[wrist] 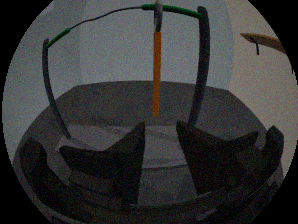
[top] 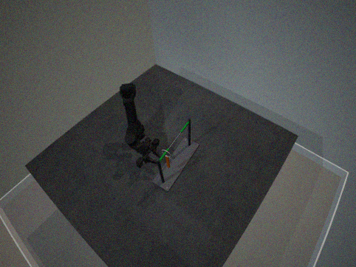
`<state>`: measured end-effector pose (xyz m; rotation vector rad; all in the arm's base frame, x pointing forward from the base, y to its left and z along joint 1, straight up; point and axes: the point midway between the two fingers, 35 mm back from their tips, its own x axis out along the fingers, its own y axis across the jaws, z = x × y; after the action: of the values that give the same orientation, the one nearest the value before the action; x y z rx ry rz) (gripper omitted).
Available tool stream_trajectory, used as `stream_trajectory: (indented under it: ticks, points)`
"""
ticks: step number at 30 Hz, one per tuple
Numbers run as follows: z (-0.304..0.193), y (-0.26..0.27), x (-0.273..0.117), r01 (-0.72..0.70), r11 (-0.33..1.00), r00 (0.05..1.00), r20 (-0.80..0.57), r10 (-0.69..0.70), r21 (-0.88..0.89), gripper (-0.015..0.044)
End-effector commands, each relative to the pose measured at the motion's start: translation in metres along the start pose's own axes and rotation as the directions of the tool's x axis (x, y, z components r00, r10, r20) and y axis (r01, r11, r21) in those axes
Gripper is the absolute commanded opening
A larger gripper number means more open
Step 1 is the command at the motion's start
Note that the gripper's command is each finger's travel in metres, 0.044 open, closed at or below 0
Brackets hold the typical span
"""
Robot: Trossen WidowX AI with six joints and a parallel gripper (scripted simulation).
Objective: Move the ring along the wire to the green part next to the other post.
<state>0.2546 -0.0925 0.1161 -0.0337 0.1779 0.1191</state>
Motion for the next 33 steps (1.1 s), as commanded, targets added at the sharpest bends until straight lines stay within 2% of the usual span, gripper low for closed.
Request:
stream_trajectory:
  ticks: [1,33]
  points:
    - [0.009,0.0,0.007,-0.003,1.0,1.0,0.014,0.003,0.011,0.016]
    - [0.014,-0.003,0.049,-0.003,1.0,1.0,0.014,0.003,0.01,0.016]
